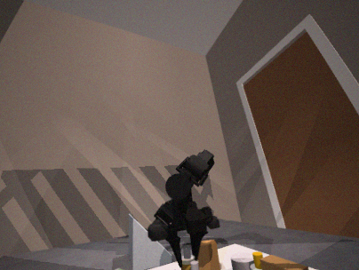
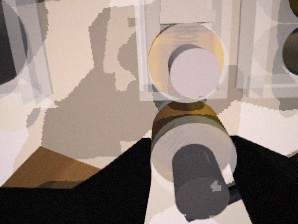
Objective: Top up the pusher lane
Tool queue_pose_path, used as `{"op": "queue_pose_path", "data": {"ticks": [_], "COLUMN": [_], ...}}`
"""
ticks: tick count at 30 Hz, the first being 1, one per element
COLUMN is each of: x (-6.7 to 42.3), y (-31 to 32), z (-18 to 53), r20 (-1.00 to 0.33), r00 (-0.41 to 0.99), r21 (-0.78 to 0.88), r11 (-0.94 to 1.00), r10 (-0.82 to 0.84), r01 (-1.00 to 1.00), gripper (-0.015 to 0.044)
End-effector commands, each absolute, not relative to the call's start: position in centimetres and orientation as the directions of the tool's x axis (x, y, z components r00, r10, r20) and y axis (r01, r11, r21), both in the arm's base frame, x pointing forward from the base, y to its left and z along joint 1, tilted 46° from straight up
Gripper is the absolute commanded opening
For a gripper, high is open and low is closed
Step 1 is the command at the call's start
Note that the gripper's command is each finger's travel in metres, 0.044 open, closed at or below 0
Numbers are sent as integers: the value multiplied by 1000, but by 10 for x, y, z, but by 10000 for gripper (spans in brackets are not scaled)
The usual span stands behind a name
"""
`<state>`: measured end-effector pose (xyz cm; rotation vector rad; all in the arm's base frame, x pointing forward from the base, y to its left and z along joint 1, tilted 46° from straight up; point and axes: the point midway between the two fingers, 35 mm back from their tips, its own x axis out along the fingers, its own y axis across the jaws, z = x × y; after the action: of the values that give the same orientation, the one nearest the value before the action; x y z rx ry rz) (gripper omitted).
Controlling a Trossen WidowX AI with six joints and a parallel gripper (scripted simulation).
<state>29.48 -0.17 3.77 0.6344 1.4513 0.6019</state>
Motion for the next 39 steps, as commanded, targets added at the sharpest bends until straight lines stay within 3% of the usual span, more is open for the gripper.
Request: {"op": "queue_pose_path", "data": {"ticks": [1, 39], "x": [298, 316], "y": [-2, -2], "z": [38, 38], "r20": [-699, -699], "r00": [37, 38], "r21": [715, 715], "r11": [699, 699], "r10": [714, 714], "r01": [10, 9], "gripper": [0, 0]}}
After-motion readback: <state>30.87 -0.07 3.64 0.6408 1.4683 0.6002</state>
